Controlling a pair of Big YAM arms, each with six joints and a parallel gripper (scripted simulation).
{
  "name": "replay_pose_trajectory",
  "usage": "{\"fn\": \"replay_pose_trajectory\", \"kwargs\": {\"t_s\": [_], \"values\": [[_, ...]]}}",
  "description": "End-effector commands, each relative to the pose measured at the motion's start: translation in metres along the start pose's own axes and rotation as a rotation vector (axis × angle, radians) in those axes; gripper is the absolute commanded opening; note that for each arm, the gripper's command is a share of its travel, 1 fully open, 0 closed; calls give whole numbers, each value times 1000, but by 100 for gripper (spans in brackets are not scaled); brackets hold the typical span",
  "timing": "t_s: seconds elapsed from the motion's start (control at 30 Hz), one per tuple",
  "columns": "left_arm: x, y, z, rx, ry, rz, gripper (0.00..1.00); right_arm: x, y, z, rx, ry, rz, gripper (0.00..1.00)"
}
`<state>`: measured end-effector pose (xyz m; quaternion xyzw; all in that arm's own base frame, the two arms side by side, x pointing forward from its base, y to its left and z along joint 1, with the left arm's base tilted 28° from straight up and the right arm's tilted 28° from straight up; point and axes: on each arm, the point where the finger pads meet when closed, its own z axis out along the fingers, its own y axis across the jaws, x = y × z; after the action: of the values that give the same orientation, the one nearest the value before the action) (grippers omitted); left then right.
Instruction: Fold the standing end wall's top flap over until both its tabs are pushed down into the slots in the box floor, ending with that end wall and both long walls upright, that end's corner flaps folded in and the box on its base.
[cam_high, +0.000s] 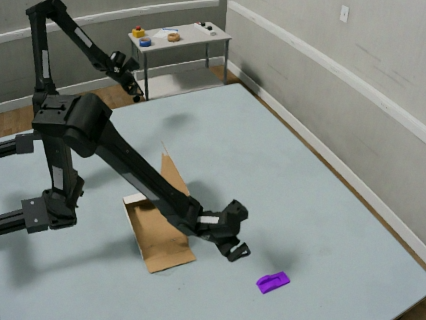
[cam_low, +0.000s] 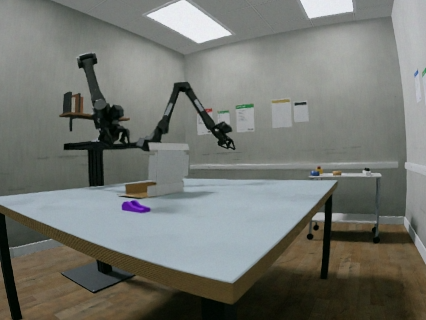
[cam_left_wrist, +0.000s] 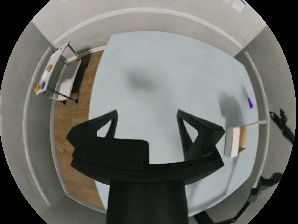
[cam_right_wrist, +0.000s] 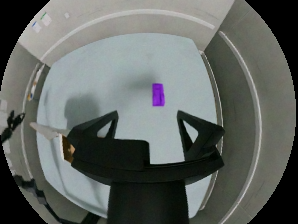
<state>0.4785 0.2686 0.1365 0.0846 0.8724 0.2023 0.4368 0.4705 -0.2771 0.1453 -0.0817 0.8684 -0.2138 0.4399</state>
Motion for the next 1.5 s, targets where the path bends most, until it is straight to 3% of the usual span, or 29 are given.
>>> {"fn": "replay_pose_trajectory", "kwargs": {"t_s": [0.0,0.53,0.67,0.7,0.83,1.03,1.1,1.2,1.47], "values": [[-8,3,-1,-6,-16,7,100,-8,-2,-2,6,-16,-7,100],[-8,3,-1,-6,-16,7,100,-8,-2,-2,6,-16,-7,100],[-8,3,-1,-6,-16,7,55,44,81,21,-44,80,44,55],[-8,3,-1,-6,-16,7,43,46,83,22,-44,83,45,43],[-8,3,-1,-6,-16,7,0,71,118,24,-56,129,62,43],[-8,3,-1,-6,-16,7,0,139,202,7,-68,253,85,43],[-8,3,-1,-6,-16,7,0,139,202,7,-68,253,85,43],[-8,3,-1,-6,-16,7,0,194,256,-28,-71,345,85,43],[-8,3,-1,-6,-16,7,0,260,294,-98,-37,455,53,43]]}}
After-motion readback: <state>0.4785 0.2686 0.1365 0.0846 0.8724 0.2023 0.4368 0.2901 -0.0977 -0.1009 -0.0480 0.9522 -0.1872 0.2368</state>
